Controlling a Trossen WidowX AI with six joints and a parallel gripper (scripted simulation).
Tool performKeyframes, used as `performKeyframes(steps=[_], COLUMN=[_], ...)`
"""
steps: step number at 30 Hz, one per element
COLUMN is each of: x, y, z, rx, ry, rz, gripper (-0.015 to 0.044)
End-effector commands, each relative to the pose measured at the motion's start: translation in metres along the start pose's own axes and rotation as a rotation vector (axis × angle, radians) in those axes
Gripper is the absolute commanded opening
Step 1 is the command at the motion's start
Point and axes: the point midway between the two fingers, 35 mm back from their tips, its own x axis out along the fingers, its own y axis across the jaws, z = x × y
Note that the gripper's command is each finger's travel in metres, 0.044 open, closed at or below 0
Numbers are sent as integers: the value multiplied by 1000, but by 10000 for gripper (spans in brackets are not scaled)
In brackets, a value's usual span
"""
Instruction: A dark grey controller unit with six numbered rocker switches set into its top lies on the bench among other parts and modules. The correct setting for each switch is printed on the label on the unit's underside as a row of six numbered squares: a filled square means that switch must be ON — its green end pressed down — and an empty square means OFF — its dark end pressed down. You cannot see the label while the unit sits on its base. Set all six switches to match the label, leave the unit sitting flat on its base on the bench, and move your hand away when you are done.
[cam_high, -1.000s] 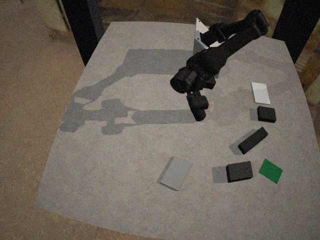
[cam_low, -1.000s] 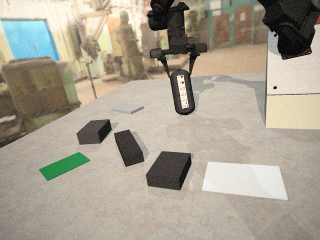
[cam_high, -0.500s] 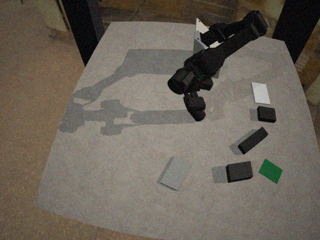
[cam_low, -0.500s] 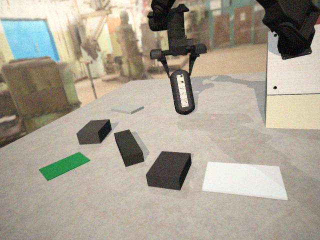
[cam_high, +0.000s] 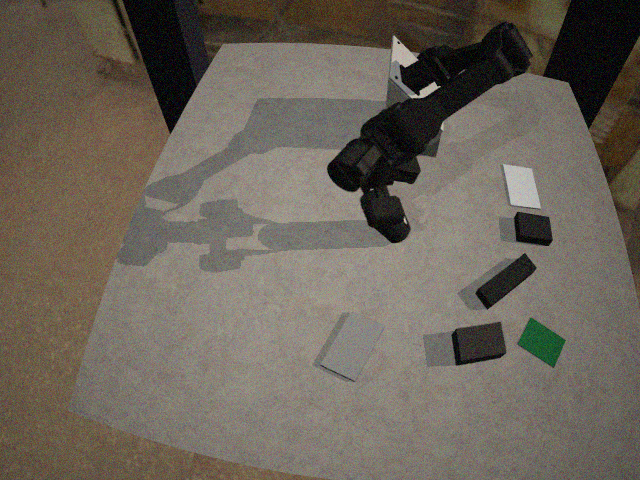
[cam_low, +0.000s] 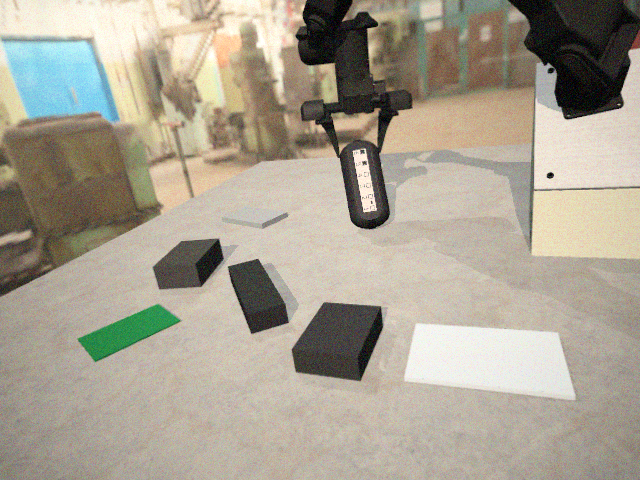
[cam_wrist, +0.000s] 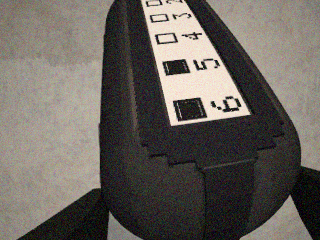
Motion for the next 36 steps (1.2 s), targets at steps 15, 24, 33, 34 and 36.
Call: performKeyframes(steps=[15,24,33,34,36], x=[15,19,24,25,26], y=[4,4,4,4,4], z=[-11,-17,-22,-23,-24], rx=[1,0,0,0,0], ry=[-13,-13,-13,-13,-13], rz=[18,18,18,18,18], gripper=[338,338,338,338,338])
